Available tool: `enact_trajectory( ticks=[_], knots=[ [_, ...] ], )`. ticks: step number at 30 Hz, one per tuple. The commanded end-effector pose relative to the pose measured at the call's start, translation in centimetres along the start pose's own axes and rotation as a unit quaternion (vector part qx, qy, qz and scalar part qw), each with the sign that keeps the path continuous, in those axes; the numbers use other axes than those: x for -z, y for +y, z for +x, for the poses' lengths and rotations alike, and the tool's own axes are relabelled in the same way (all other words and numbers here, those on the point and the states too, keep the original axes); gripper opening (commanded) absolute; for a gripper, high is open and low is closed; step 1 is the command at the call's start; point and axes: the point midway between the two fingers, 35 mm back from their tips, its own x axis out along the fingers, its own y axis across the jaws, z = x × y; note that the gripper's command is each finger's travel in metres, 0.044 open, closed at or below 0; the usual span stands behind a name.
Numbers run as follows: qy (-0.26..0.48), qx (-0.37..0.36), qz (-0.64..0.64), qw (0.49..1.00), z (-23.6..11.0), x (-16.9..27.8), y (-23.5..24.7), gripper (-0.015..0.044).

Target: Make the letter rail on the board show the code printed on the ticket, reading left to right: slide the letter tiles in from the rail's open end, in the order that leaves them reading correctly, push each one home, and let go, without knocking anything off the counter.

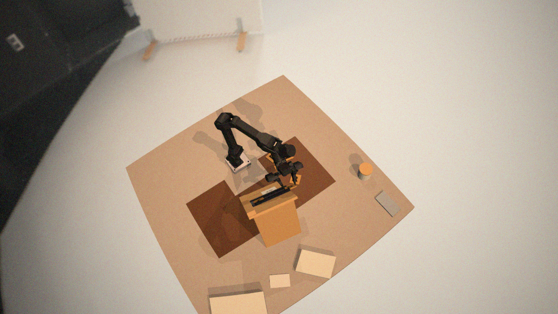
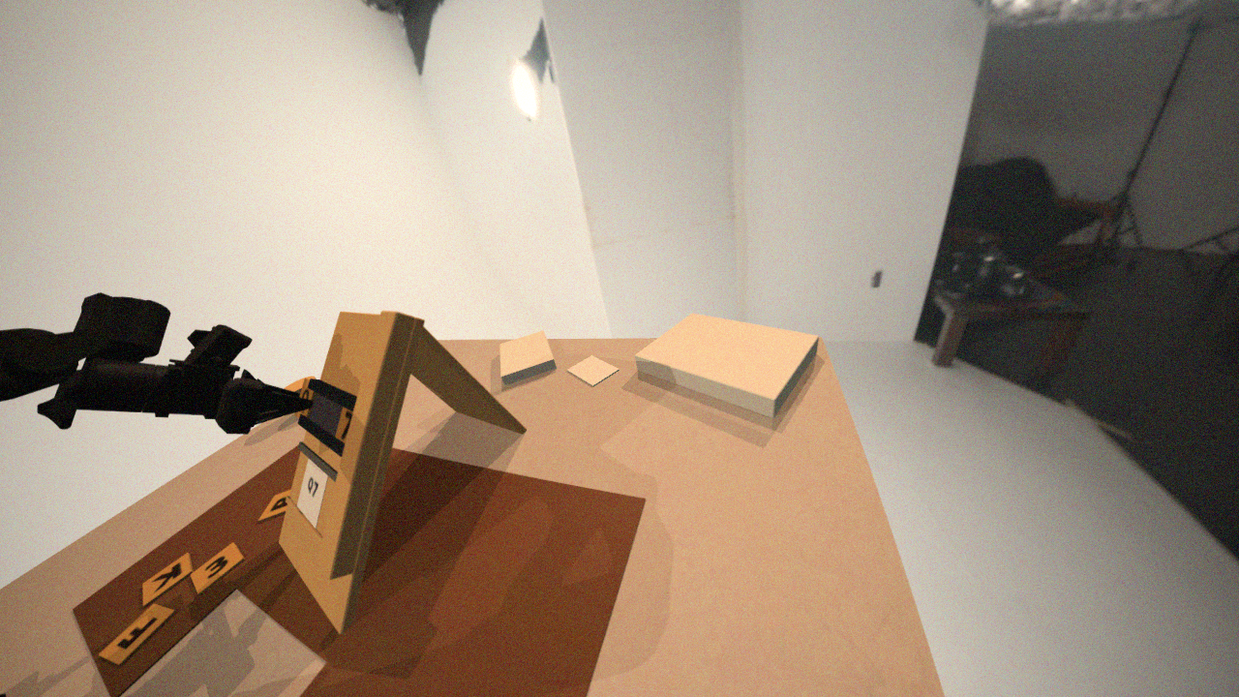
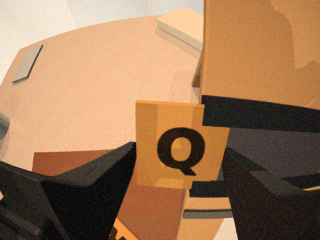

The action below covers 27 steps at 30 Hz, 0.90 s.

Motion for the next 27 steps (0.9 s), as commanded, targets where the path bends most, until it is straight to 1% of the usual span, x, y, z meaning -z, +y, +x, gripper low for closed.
enact_trajectory(
  ticks=[1,27],
  knots=[
    [0.001,-0.001,-0.003,1.0,0.0,0.1,-0.3,0.0],
    [0.001,0.0,-0.003,1.0,0.0,0.2,-1.6,0.0]
  ],
)
